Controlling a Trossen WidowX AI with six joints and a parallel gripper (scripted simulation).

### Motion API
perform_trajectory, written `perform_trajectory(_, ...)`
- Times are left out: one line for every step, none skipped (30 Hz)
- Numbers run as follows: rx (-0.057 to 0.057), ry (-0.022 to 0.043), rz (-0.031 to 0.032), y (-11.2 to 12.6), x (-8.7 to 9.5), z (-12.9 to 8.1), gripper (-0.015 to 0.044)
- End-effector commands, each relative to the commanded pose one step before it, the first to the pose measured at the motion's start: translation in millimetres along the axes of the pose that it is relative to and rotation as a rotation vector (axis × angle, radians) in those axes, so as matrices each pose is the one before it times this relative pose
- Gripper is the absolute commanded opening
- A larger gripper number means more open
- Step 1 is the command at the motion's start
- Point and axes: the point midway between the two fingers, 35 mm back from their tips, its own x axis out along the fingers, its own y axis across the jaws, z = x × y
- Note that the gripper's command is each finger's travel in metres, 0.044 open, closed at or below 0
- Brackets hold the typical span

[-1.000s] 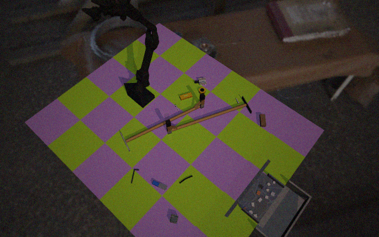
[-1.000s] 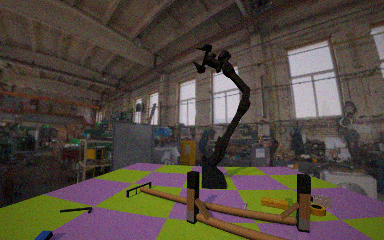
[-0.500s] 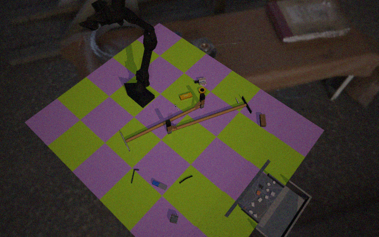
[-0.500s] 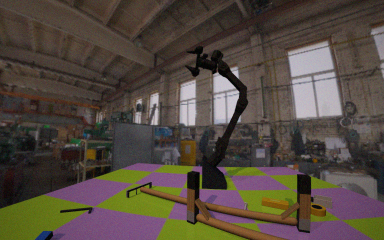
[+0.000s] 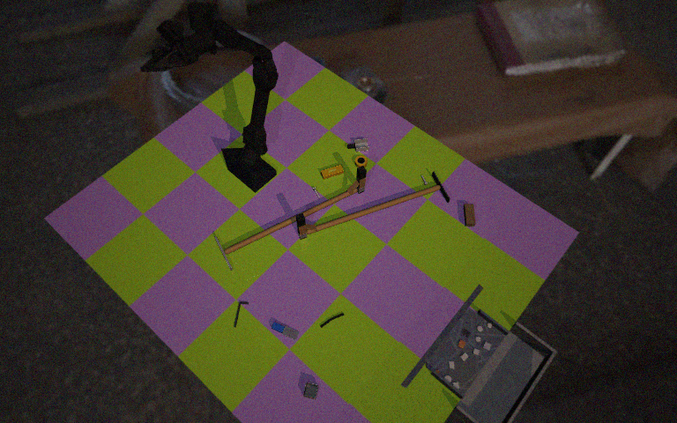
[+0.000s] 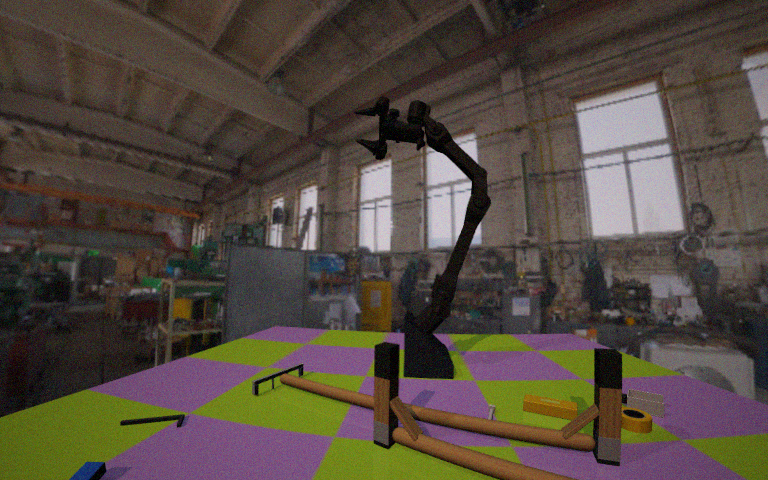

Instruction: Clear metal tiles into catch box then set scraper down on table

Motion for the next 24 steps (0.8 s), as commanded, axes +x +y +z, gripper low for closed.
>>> perform_trajectory(-0.0306, 0.06136, -0.00846, -2.39, 8.84, -15.15, 0.0440)
perform_trajectory(-0.0072, 0.01509, -0.00221, -0.40, 1.90, -3.67, 0.0440)
perform_trajectory(-0.0072, 0.01510, -0.00211, -0.37, 1.91, -3.65, 0.0440)
perform_trajectory(-0.0071, 0.01511, -0.00202, -0.34, 1.92, -3.63, 0.0440)
perform_trajectory(-0.0071, 0.01512, -0.00192, -0.31, 1.92, -3.62, 0.0440)
perform_trajectory(-0.0071, 0.01512, -0.00182, -0.28, 1.93, -3.60, 0.0440)
perform_trajectory(-0.0070, 0.01513, -0.00173, -0.25, 1.93, -3.58, 0.0440)
perform_trajectory(-0.0070, 0.01513, -0.00163, -0.23, 1.94, -3.56, 0.0440)
perform_trajectory(-0.0070, 0.01514, -0.00154, -0.20, 1.95, -3.54, 0.0440)
perform_trajectory(-0.0069, 0.01514, -0.00144, -0.17, 1.95, -3.52, 0.0440)
perform_trajectory(-0.0069, 0.01514, -0.00134, -0.15, 1.95, -3.50, 0.0440)
perform_trajectory(-0.0068, 0.01514, -0.00125, -0.12, 1.96, -3.48, 0.0440)
perform_trajectory(-0.0068, 0.01514, -0.00115, -0.10, 1.96, -3.46, 0.0440)
perform_trajectory(-0.0068, 0.01514, -0.00106, -0.07, 1.97, -3.44, 0.0440)
perform_trajectory(-0.0067, 0.01514, -0.00097, -0.05, 1.97, -3.42, 0.0440)
perform_trajectory(-0.0067, 0.01514, -0.00087, -0.02, 1.98, -3.40, 0.0440)
perform_trajectory(-0.0066, 0.01514, -0.00078, 0.00, 1.98, -3.38, 0.0440)
perform_trajectory(-0.0066, 0.01513, -0.00069, 0.02, 1.98, -3.36, 0.0440)
perform_trajectory(-0.0066, 0.01513, -0.00059, 0.05, 1.99, -3.34, 0.0440)
perform_trajectory(-0.0065, 0.01513, -0.00050, 0.07, 1.99, -3.32, 0.0440)
perform_trajectory(-0.0065, 0.01512, -0.00041, 0.09, 1.99, -3.29, 0.0440)
perform_trajectory(-0.0064, 0.01511, -0.00032, 0.11, 1.99, -3.27, 0.0440)
perform_trajectory(-0.0064, 0.01511, -0.00022, 0.14, 2.00, -3.25, 0.0440)
perform_trajectory(-0.0064, 0.01510, -0.00013, 0.16, 2.00, -3.23, 0.0440)
